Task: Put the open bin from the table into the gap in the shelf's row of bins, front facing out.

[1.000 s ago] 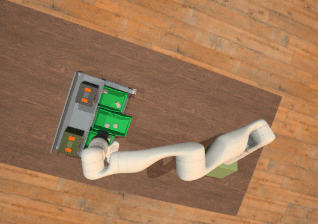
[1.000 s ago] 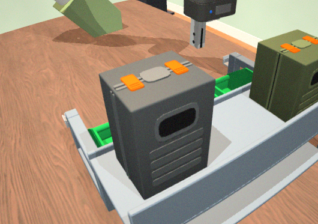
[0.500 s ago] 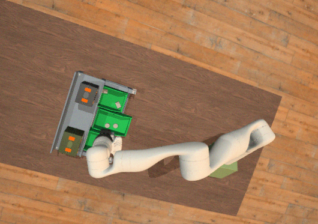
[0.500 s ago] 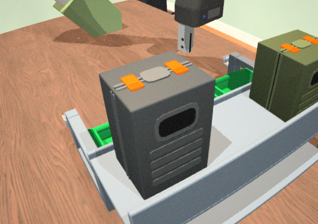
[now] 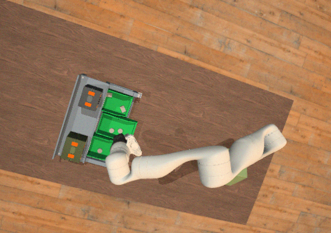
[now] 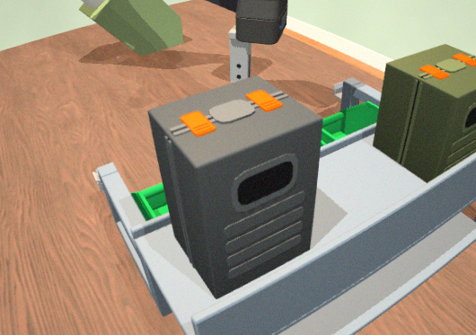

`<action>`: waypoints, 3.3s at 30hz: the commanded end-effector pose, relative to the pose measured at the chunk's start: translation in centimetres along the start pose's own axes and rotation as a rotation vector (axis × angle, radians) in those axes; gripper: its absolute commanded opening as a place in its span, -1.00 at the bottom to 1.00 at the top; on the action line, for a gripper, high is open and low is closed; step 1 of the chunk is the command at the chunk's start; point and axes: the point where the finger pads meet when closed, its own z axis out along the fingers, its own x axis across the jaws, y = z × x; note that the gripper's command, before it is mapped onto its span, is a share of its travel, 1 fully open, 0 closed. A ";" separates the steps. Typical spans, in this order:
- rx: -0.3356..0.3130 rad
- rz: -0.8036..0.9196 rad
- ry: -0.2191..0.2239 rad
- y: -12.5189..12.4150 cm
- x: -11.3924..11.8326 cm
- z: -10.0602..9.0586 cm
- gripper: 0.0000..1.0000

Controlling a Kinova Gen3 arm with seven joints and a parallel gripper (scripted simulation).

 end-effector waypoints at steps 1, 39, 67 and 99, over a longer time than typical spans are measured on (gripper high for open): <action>-0.013 -0.092 0.001 -1.0 0.5 -0.4 -1.00; -0.048 -0.801 -0.025 -5.4 4.2 0.6 -1.00; -0.048 -0.801 -0.025 -5.4 4.2 0.6 -1.00; -0.048 -0.801 -0.025 -5.1 4.2 5.1 -1.00</action>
